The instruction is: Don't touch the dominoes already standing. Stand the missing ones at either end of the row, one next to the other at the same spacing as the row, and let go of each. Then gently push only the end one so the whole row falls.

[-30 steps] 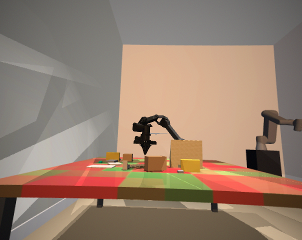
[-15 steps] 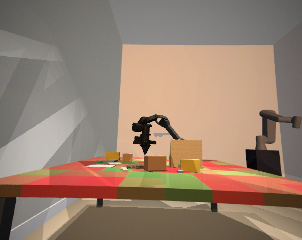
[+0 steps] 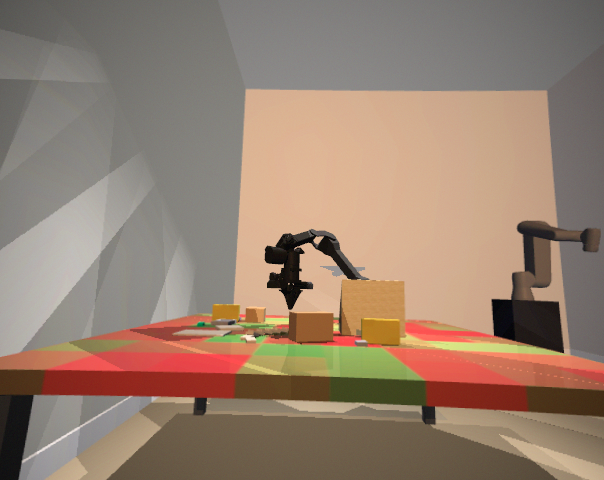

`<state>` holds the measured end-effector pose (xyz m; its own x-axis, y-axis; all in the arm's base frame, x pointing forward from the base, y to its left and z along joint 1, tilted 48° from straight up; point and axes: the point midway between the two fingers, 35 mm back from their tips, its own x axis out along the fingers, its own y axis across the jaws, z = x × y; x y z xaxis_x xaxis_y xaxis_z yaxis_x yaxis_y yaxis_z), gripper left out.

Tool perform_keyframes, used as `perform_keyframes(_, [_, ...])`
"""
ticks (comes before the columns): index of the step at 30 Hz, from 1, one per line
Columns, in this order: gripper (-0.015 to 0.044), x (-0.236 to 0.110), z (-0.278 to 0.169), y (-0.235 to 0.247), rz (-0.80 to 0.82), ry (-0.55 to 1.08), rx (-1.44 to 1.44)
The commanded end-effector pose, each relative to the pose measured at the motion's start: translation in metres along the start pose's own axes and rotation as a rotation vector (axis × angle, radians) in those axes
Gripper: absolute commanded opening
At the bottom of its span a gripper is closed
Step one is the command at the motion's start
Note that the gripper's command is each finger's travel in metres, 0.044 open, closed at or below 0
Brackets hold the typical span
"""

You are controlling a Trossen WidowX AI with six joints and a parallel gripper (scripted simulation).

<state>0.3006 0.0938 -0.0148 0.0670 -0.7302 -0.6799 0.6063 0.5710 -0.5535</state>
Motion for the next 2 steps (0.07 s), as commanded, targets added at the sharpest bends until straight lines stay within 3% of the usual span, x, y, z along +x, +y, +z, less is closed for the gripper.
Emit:
perform_keyframes(1, [0.0000,-0.0010,-0.0005,0.0008,0.003,0.005,0.004])
perform_keyframes(2, [0.0000,-0.0010,-0.0005,0.0008,0.003,0.005,0.004])
